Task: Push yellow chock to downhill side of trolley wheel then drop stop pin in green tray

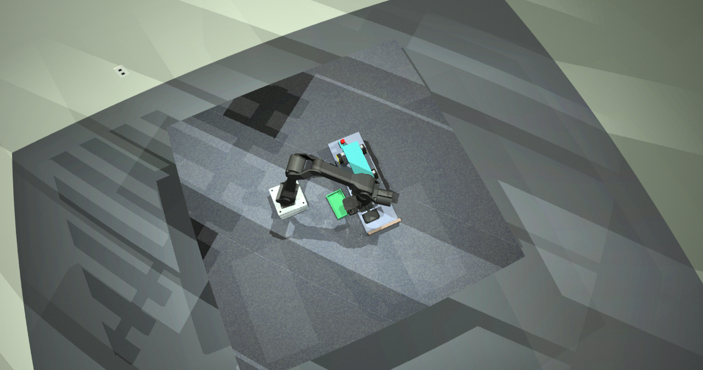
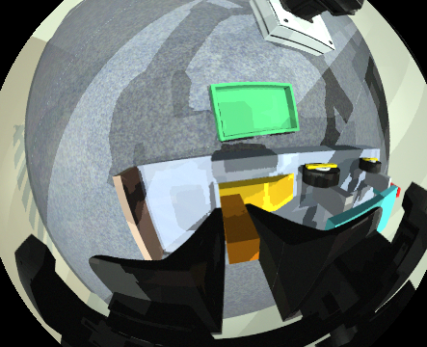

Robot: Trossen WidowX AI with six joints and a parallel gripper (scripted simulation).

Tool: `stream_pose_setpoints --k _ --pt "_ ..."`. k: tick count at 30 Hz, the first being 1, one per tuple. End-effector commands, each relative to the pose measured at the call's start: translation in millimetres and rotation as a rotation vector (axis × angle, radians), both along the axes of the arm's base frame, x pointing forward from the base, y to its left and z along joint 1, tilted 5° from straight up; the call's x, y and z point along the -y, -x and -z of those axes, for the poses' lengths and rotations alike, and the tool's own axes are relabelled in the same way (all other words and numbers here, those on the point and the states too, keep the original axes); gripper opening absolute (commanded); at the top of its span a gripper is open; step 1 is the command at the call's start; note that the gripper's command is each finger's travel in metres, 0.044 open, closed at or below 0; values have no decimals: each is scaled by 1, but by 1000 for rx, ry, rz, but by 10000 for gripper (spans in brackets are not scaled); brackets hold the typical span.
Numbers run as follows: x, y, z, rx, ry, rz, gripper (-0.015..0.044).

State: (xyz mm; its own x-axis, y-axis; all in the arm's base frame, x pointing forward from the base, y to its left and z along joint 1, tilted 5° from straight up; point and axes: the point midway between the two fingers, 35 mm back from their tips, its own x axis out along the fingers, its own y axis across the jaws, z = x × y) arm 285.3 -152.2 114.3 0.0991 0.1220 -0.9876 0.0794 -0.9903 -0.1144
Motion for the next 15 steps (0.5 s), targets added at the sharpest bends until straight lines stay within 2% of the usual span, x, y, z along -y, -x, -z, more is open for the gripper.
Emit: stream_pose_setpoints --k 1,15 --pt "-3 0 12 -7 -11 5 0" --pt "-8 -2 35 -7 -11 5 0"
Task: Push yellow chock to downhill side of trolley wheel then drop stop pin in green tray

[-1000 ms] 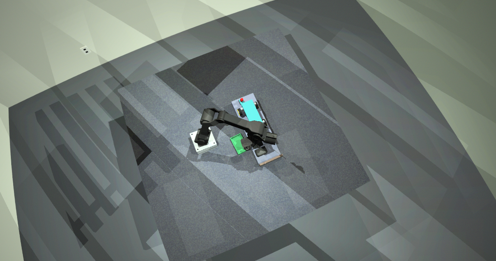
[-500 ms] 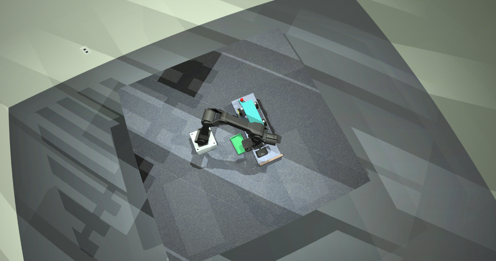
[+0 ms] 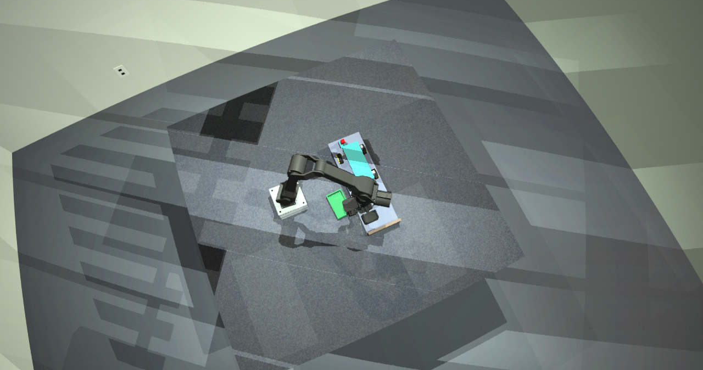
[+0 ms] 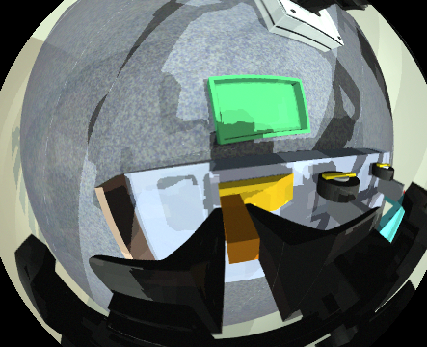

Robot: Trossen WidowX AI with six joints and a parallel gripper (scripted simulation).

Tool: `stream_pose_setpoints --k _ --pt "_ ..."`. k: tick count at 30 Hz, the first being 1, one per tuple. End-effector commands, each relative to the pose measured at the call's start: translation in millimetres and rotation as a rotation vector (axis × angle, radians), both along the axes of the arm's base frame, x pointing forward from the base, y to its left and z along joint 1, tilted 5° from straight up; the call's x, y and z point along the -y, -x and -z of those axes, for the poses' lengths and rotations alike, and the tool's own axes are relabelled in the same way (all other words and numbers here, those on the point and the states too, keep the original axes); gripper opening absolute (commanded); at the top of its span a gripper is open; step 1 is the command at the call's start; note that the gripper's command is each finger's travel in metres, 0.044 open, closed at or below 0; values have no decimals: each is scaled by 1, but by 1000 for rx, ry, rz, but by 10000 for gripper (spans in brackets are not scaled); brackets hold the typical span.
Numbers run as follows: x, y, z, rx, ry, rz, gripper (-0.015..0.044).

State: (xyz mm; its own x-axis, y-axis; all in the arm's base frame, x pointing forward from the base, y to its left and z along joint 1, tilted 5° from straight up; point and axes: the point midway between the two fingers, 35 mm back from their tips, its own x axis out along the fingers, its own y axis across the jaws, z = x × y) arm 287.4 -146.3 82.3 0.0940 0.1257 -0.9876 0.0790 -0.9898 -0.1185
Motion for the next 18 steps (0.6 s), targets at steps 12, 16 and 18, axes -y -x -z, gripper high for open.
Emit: stream_pose_setpoints --k 12,16,18 --pt "-12 1 0 -1 -8 5 0" --pt "-16 1 -1 -1 -9 5 0" --pt "-18 1 -1 -1 -9 5 0"
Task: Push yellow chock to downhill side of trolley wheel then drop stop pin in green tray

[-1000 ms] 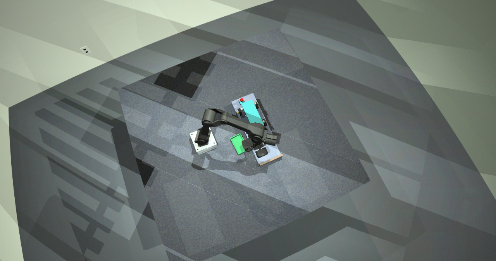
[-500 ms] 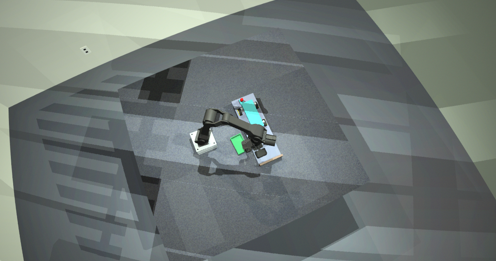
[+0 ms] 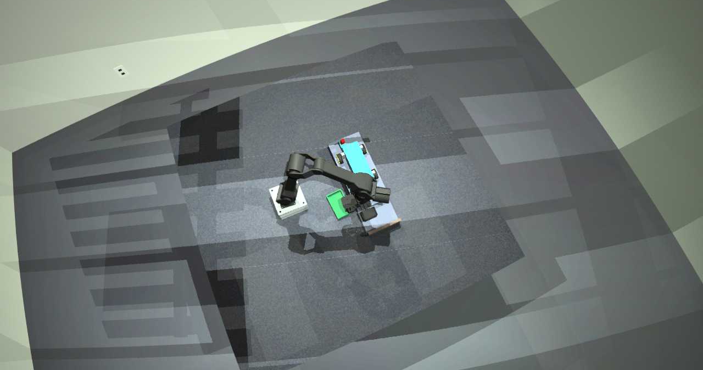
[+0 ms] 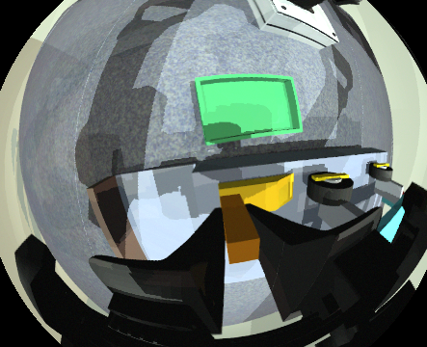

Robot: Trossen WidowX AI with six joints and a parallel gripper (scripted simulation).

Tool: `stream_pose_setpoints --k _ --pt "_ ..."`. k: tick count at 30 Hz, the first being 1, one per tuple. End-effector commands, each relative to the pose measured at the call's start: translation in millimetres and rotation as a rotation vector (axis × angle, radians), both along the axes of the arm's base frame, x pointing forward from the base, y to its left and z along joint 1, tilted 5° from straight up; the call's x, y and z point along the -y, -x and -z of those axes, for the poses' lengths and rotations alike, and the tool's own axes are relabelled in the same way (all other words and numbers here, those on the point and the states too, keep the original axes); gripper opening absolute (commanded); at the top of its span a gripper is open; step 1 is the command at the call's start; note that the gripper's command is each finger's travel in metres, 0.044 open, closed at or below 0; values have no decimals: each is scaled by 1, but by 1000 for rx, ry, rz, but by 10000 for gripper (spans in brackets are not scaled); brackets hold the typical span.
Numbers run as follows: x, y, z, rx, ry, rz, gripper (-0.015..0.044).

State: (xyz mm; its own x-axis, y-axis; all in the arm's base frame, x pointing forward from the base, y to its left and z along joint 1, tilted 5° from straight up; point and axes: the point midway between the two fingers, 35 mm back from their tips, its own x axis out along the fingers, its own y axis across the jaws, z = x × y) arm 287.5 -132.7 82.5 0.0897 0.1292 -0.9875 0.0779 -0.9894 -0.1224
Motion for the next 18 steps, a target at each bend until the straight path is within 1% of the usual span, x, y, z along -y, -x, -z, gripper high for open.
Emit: stream_pose_setpoints --k 1,18 --pt "-5 1 -1 3 -5 5 0" --pt "-20 1 -3 3 -6 4 0"
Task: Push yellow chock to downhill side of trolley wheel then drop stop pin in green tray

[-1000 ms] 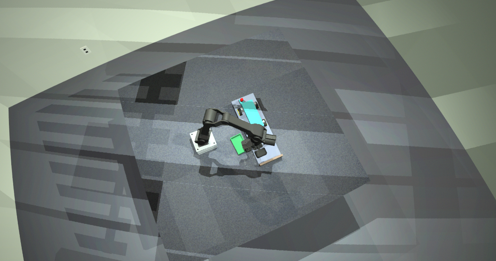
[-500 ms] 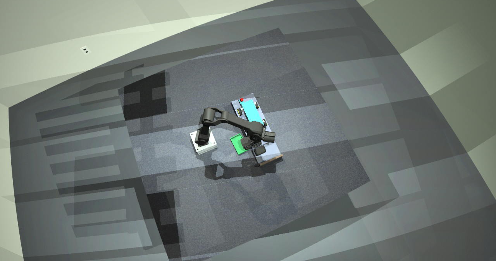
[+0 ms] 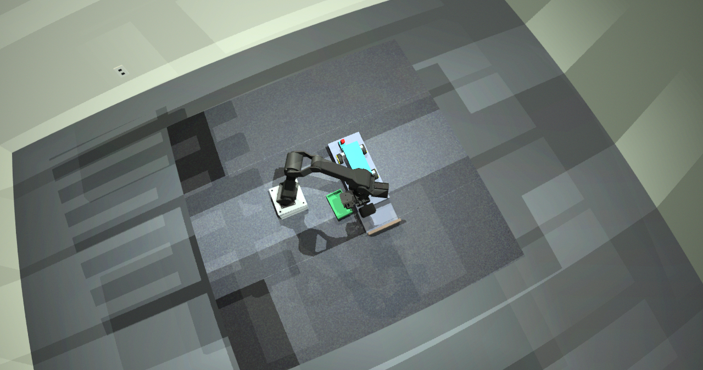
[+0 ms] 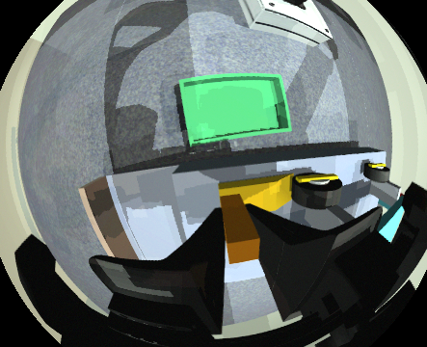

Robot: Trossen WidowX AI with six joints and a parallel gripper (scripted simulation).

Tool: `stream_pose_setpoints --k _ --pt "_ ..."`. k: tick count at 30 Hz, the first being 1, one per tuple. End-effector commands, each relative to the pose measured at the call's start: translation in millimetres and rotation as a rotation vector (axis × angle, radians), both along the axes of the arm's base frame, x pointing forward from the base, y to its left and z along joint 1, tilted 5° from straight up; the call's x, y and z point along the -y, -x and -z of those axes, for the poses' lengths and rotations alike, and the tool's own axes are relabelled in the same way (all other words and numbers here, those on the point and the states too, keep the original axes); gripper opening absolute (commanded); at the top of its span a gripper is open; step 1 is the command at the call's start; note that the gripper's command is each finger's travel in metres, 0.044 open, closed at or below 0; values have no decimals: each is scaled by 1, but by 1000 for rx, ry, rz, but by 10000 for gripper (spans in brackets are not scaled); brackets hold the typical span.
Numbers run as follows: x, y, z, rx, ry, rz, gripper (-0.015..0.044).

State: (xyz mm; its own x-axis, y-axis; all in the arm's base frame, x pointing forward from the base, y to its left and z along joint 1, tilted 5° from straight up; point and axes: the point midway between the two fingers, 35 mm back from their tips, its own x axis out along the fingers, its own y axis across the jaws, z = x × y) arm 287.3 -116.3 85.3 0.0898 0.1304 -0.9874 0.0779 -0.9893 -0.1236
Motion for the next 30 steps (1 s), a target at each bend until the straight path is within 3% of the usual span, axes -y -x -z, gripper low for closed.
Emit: stream_pose_setpoints --k 1,11,18,30 --pt "-5 1 -1 3 -5 4 0" --pt "-1 0 0 2 1 2 0" --pt "-1 0 0 2 1 2 184" --pt "3 5 -31 3 -4 4 190"
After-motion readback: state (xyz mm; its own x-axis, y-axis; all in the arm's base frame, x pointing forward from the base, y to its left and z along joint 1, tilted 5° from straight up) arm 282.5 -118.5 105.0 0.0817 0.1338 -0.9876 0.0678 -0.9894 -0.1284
